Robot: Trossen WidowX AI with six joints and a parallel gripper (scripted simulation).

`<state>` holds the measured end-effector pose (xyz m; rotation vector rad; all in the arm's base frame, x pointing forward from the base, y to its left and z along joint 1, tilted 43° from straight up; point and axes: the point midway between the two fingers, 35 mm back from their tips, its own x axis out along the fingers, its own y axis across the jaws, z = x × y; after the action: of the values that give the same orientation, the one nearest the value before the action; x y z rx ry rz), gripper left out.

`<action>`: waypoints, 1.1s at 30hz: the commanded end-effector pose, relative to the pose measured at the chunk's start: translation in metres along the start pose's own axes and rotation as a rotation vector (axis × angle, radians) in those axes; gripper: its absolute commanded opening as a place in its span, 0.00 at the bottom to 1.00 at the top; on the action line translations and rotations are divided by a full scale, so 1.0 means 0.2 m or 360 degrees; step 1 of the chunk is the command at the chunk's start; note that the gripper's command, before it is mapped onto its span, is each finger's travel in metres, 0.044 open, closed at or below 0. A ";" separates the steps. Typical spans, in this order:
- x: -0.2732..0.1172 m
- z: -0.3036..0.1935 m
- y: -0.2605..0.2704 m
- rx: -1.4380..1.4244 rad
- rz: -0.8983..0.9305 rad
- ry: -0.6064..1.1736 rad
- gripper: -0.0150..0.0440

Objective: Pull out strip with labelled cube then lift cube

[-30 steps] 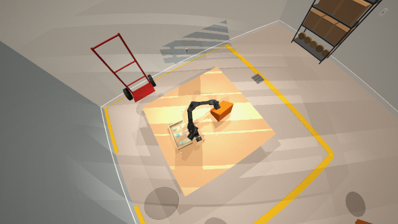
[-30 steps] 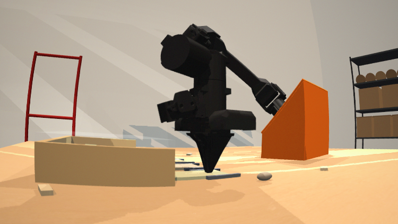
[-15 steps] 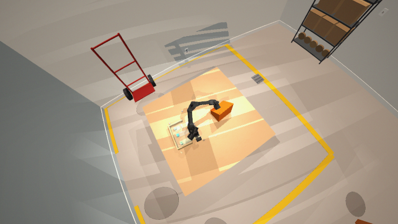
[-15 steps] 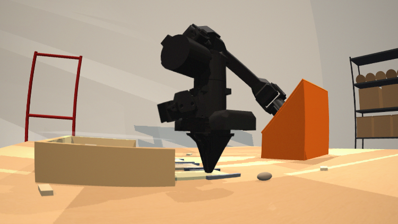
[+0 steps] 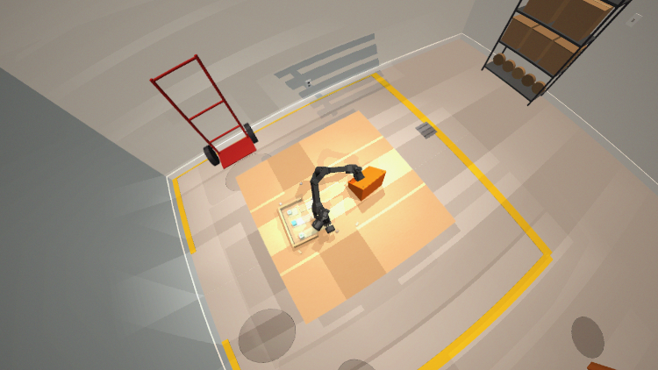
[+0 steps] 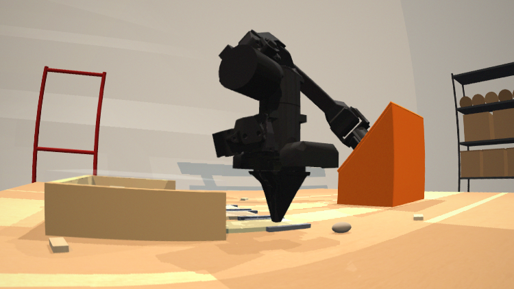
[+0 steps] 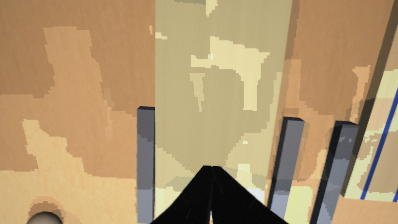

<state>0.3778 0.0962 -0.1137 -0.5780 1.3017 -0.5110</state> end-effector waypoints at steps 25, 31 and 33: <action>0.02 -0.24 0.00 -0.0004 -0.0006 0.0019 0.25; 0.02 -0.28 0.01 -0.0004 -0.0006 0.0020 0.25; 0.02 -0.30 0.01 -0.0004 -0.0006 0.0020 0.25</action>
<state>0.3304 0.0916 -0.1226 -0.5806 1.2918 -0.5131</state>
